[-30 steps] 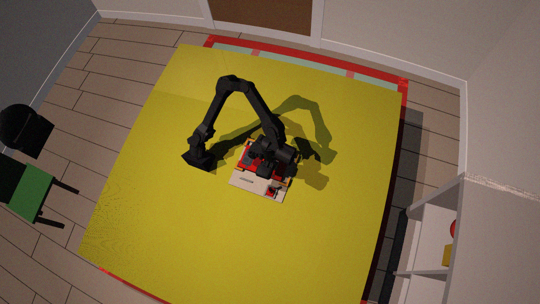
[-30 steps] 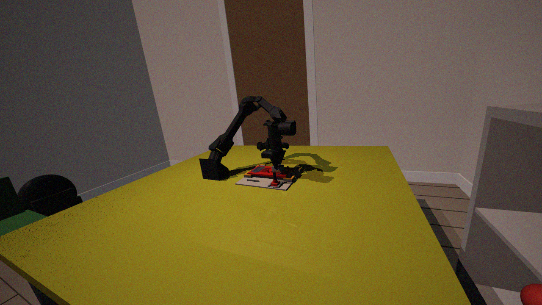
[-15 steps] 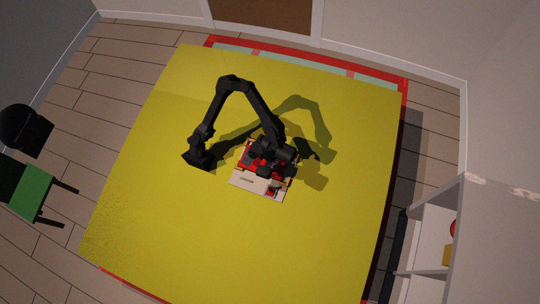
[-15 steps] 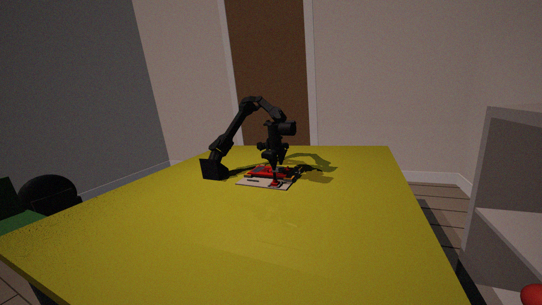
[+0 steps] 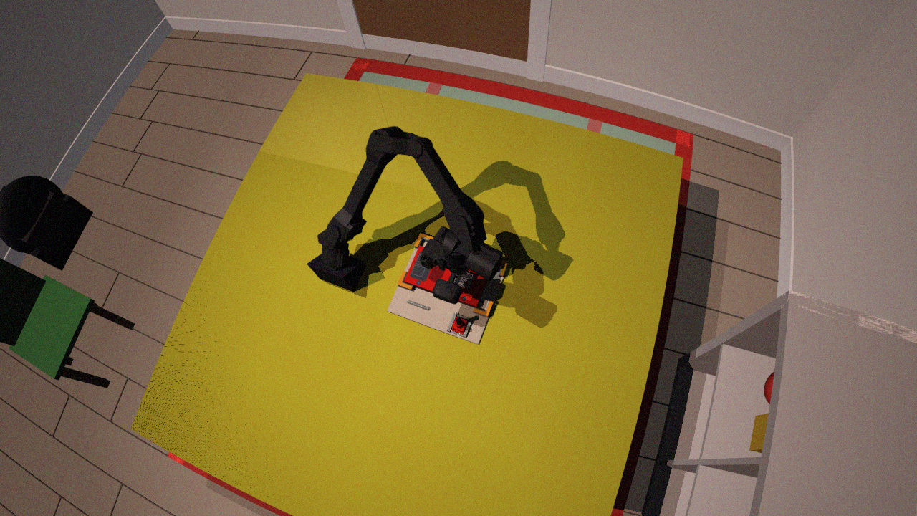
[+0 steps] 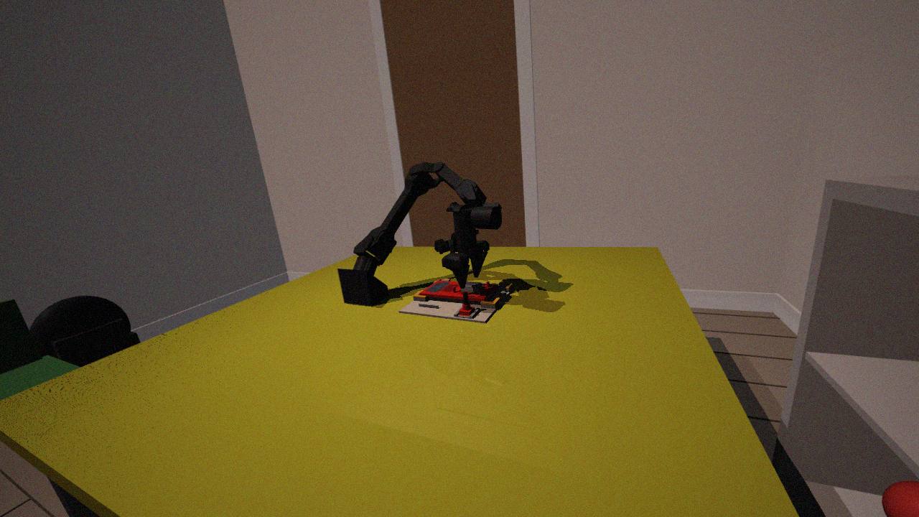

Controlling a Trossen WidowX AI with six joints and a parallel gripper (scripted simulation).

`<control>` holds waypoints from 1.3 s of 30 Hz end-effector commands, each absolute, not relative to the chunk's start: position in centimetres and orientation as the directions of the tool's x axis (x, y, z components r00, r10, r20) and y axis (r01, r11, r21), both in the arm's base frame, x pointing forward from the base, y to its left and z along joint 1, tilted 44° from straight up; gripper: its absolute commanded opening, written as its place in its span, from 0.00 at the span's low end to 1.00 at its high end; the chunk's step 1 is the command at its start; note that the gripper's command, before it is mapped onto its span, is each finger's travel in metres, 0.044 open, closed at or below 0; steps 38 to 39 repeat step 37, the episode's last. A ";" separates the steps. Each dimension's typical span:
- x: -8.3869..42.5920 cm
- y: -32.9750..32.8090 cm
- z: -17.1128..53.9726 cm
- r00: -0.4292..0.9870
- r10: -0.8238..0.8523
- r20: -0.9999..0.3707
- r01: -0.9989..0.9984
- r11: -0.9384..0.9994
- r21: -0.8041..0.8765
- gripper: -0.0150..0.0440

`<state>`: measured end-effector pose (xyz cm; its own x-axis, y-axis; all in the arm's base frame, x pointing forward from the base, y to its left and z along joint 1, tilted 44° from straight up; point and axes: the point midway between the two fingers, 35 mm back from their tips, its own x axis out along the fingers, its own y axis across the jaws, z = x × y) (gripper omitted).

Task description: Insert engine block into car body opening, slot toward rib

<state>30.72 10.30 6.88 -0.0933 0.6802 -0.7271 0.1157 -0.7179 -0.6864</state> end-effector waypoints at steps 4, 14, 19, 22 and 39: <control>31.1 9.7 7.5 -0.086 0.683 -0.725 0.119 -0.716 -0.688 1.00; 31.1 9.7 7.5 -0.086 0.683 -0.725 0.119 -0.716 -0.688 0.56; 31.1 9.7 7.5 -0.086 0.683 -0.725 0.119 -0.716 -0.688 0.33; 31.1 9.7 7.5 -0.086 0.683 -0.725 0.119 -0.716 -0.688 0.25; 31.1 9.7 7.5 -0.086 0.683 -0.725 0.119 -0.716 -0.688 0.25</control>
